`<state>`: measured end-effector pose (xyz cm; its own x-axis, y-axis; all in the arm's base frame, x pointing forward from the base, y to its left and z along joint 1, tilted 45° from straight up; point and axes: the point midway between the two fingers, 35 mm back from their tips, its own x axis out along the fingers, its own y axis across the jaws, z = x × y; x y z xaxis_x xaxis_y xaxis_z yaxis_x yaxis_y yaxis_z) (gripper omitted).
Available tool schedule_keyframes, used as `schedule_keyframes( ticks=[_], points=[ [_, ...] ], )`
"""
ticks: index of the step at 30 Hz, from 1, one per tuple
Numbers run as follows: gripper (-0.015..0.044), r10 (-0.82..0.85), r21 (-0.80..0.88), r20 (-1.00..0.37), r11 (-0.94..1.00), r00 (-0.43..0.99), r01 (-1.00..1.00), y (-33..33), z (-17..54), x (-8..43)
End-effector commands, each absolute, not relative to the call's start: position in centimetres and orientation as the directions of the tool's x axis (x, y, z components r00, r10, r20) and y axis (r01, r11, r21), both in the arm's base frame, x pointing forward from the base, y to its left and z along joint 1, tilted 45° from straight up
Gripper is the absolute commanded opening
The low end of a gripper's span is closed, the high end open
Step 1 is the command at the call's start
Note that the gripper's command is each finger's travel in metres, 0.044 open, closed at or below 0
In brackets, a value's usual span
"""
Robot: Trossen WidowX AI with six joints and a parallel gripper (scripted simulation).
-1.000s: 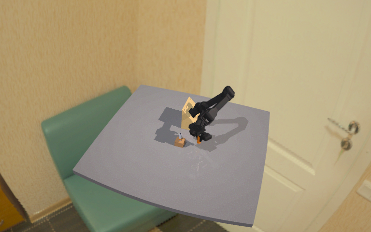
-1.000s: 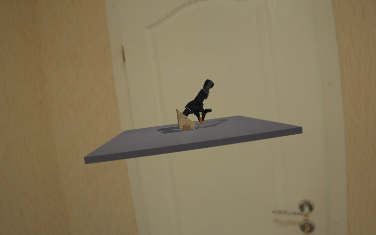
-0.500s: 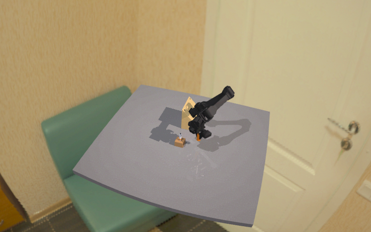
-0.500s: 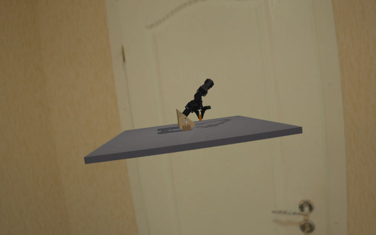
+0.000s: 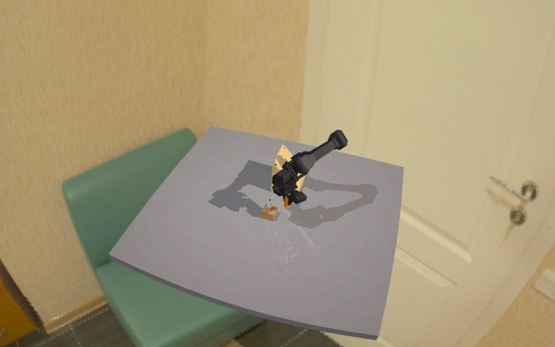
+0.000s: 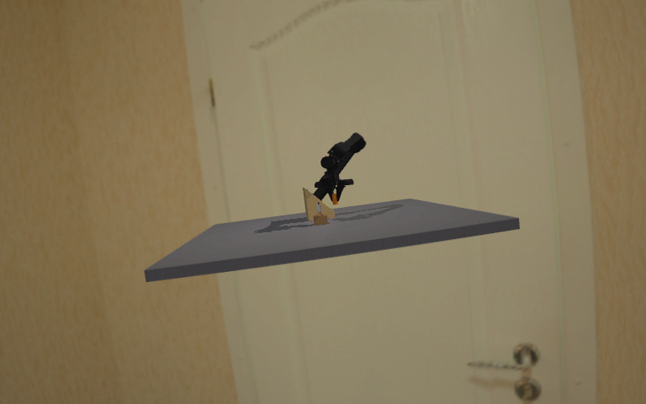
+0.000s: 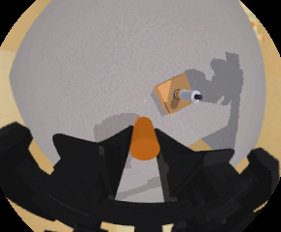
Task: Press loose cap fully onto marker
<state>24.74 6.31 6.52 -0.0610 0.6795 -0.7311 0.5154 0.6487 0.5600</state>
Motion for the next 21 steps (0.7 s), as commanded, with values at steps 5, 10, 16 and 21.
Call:
schedule_keyframes(
  ticks=[5, 10, 16, 21],
  points=[
    [0.0000, 0.674, 0.556, -0.736, 0.656, -0.064, 0.510, 3.7, 5.6, 25.6],
    [0.0000, 0.676, 0.558, -0.734, 0.655, -0.066, 0.509, 2.1, 5.1, 26.0],
    [0.0000, 0.682, 0.563, -0.728, 0.652, -0.067, 0.509, 0.3, 4.4, 26.3],
    [0.0000, 0.690, 0.571, -0.720, 0.650, -0.073, 0.502, -1.1, 3.9, 26.3]
  ],
)
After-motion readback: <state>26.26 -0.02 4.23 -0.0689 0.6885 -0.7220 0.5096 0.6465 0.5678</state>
